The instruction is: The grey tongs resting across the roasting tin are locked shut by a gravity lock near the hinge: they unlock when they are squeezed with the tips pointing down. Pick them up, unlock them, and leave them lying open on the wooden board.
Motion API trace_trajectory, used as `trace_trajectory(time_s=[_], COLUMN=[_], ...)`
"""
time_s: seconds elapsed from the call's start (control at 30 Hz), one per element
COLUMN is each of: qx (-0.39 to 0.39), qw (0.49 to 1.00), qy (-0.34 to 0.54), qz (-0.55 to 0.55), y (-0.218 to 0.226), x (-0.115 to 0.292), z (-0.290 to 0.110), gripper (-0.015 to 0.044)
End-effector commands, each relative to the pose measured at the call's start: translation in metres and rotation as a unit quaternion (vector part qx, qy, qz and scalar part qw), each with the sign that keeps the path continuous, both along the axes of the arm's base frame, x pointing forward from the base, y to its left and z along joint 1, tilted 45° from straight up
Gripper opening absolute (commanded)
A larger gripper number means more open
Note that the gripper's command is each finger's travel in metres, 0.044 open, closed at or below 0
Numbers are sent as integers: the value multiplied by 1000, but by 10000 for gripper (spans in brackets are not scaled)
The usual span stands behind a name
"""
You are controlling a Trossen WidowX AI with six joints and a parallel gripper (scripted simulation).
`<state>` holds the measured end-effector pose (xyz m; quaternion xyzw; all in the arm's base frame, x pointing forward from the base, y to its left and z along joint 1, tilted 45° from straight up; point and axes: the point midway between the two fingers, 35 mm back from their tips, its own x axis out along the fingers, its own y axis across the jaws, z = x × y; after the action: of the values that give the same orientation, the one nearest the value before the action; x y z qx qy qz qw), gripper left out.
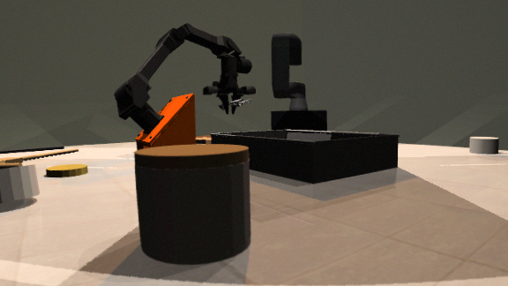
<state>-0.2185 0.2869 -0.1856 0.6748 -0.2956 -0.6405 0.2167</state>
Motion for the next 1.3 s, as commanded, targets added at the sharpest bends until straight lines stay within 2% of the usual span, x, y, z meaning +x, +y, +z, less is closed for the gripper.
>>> trace_trajectory(time_s=[0.0, 1.13, 1.27], qx=[-3, -4, -2], qw=[1000, 1000, 1000], qy=[-1, -1, 0], qz=[-3, -3, 0], y=[-6, -40, -38], x=[0, 2, 2], z=[-5, -37, -37], gripper=[-150, -150, -45])
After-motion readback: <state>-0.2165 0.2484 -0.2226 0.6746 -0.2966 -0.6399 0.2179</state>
